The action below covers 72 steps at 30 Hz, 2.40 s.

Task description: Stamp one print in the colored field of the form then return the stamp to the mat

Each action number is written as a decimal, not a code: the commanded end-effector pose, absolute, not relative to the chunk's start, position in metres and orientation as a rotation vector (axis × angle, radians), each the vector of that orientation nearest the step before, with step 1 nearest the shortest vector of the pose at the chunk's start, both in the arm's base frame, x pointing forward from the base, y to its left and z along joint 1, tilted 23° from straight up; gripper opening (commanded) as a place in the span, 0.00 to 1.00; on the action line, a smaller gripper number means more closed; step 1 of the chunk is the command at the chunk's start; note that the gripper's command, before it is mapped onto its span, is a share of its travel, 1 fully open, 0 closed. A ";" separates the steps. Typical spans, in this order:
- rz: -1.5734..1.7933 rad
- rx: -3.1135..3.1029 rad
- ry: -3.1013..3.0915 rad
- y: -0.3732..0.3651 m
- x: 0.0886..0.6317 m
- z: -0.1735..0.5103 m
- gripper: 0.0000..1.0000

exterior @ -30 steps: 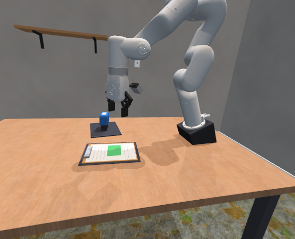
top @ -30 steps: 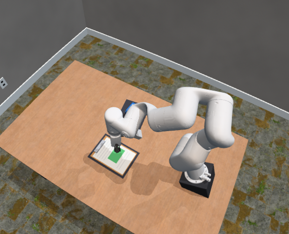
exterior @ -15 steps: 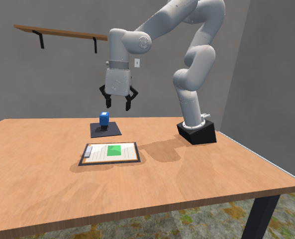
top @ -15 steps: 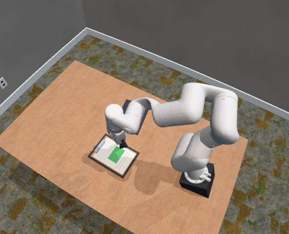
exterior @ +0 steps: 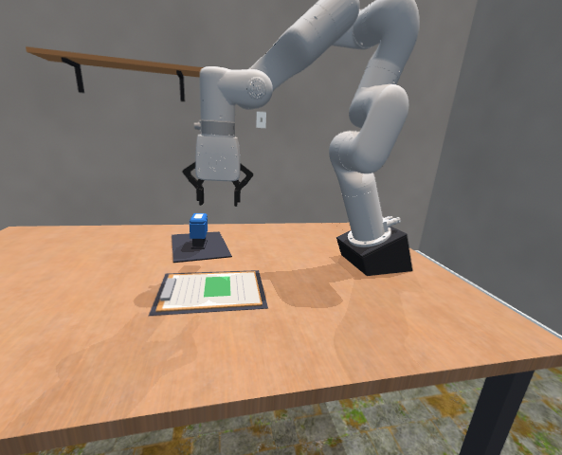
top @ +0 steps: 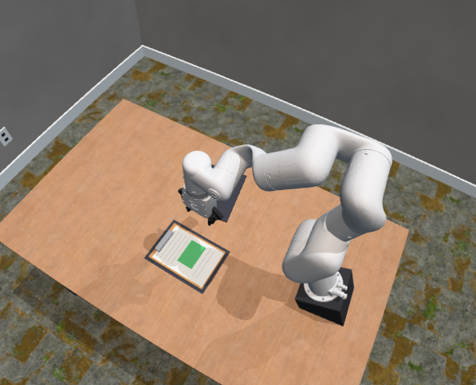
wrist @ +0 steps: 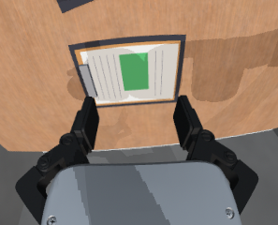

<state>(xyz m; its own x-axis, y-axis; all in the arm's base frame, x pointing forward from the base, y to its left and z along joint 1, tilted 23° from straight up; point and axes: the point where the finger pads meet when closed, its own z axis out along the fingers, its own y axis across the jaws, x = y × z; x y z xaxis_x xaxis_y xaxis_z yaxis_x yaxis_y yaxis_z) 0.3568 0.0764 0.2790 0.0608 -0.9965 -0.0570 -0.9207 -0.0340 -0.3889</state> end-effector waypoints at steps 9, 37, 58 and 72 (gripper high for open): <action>-0.310 -2.040 1.897 -0.037 0.415 0.269 0.89; -0.310 -2.040 1.897 -0.118 0.467 0.249 0.89; -0.310 -2.040 1.897 -0.111 0.498 0.176 0.89; -0.310 -2.040 1.897 -0.110 0.501 0.168 0.89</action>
<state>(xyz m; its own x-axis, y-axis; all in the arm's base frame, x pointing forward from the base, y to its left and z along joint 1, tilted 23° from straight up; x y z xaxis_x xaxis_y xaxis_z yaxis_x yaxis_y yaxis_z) 0.4988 -0.1095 0.1681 0.0861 -0.9940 -0.0678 -0.9224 -0.0538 -0.3825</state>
